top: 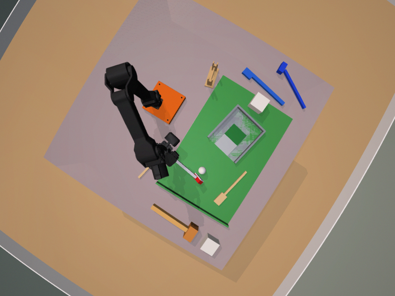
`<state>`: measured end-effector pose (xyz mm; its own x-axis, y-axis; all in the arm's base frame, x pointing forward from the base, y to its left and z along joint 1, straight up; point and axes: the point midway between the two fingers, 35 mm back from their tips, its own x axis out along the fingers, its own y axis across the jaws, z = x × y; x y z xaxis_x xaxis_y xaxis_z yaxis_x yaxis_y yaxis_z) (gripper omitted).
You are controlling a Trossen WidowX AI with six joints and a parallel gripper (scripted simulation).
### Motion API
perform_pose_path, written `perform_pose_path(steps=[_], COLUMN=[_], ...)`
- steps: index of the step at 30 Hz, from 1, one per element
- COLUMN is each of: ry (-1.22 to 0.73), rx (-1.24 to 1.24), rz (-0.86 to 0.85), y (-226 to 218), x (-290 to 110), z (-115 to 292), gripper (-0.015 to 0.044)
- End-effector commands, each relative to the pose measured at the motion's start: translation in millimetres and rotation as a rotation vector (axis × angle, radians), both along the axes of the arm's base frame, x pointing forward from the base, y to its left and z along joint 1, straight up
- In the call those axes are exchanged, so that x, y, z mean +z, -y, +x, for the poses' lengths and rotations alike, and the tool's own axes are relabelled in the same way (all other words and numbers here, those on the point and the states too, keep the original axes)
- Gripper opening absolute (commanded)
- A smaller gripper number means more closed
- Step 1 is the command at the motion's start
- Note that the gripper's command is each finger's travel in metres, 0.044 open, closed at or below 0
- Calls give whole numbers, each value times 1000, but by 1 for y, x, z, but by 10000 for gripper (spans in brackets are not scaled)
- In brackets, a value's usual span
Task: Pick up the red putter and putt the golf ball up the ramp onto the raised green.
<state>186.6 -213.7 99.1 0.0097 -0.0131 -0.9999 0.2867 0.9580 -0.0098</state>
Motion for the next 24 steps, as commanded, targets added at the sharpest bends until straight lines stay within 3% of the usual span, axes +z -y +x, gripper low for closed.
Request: perform_pose_path(steps=[1,24], ry=[1,1], rx=[0,-11], rz=[-1,-3], y=[0,27], x=[1,-3], z=[0,-9], gripper=[0,0])
